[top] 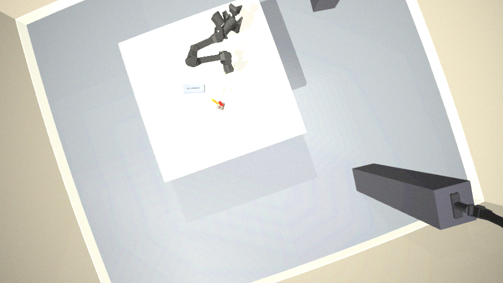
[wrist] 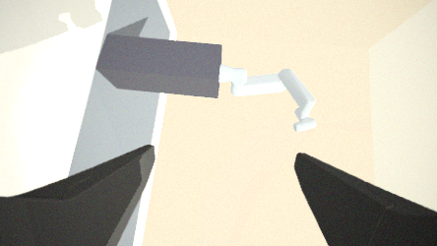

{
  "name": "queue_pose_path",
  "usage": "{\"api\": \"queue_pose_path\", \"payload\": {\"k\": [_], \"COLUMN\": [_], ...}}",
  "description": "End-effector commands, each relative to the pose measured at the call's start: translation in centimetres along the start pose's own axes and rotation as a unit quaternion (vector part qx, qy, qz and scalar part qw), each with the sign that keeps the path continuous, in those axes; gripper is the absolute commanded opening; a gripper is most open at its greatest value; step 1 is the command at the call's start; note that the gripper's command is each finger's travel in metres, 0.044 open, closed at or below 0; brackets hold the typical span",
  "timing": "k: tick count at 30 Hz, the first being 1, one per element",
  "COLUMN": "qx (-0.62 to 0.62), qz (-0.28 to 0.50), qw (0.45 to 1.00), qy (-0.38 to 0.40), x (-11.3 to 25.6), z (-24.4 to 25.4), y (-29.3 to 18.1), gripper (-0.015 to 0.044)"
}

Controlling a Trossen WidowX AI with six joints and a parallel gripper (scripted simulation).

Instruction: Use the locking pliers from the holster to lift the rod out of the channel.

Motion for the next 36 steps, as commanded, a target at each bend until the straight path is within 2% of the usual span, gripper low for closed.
{"api": "queue_pose_path", "payload": {"k": [1, 2, 7, 10, 20, 28, 36], "qx": [0.000, 0.000, 0.001, -0.009, -0.141, -0.230, -0.299], "qz": [0.000, 0.000, 0.001, -0.007, -0.111, -0.174, -0.216], "qw": [1.000, 1.000, 1.000, 1.000, 0.963, 0.890, 0.782], "qy": [0.000, 0.000, 0.001, 0.013, 0.200, 0.352, 0.503], "x": [0.0, 0.0, 0.1, 0.0, -0.3, 2.8, 8.6], "z": [-0.1, -0.3, -2.4, -2.1, 4.5, 9.3, 12.6], "y": [0.0, 0.0, 0.3, 0.7, 7.4, 13.3, 18.8], "gripper": [0.0426, 0.0440, 0.0440, 0.0440, 0.0440, 0.0440, 0.0440]}}
Point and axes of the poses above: the point midway between the two fingers, 35 mm back from their tips, its own x axis back along the fingers, its own z axis across the jaws, y = z × x, the point moved 2 cm from there along x, back along the fingers, and after that the axes turned 10 degrees about -x, right-handed, at the moved point
